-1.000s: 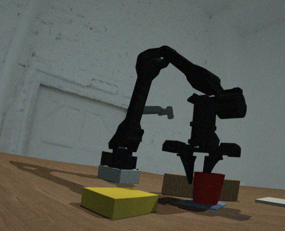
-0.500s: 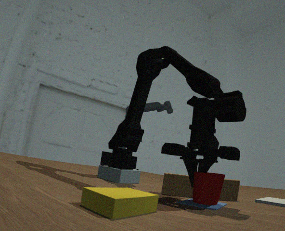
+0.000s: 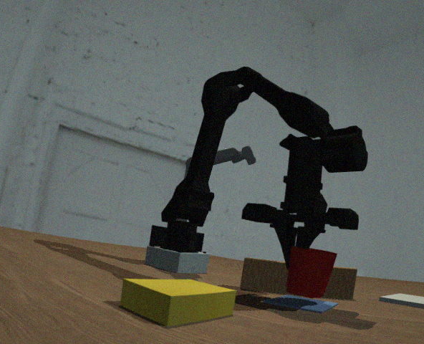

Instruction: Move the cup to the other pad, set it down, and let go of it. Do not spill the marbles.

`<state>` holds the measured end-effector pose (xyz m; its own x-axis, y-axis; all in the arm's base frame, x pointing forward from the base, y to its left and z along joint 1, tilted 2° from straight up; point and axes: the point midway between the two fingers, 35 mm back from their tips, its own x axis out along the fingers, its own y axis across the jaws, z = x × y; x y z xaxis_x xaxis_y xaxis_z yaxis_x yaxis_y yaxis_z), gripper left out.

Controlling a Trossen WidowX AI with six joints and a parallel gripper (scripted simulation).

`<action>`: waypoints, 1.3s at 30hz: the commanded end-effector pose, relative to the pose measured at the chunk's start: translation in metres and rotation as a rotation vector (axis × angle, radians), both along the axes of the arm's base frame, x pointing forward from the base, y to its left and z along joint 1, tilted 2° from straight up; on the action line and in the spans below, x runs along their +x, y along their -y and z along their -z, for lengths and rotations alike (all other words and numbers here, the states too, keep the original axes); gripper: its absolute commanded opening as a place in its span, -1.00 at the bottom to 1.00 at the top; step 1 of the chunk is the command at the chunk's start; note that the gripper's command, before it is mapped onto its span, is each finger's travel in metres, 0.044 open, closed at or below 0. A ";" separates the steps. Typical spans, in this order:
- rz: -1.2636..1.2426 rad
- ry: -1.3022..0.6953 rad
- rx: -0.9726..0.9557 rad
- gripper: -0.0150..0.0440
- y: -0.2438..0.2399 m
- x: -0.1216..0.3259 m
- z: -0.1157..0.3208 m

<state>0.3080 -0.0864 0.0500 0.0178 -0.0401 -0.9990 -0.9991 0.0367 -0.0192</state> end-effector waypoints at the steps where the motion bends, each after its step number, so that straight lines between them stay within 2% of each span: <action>1: 0.001 0.007 -0.003 -0.49 0.000 0.002 -0.013; 19: -0.002 0.004 -0.005 -0.49 -0.003 0.002 -0.068; 39: -0.007 0.007 -0.002 -0.49 -0.006 0.002 -0.066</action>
<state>0.3104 -0.0822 0.1163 0.0249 -0.0414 -0.9988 -0.9992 0.0289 -0.0261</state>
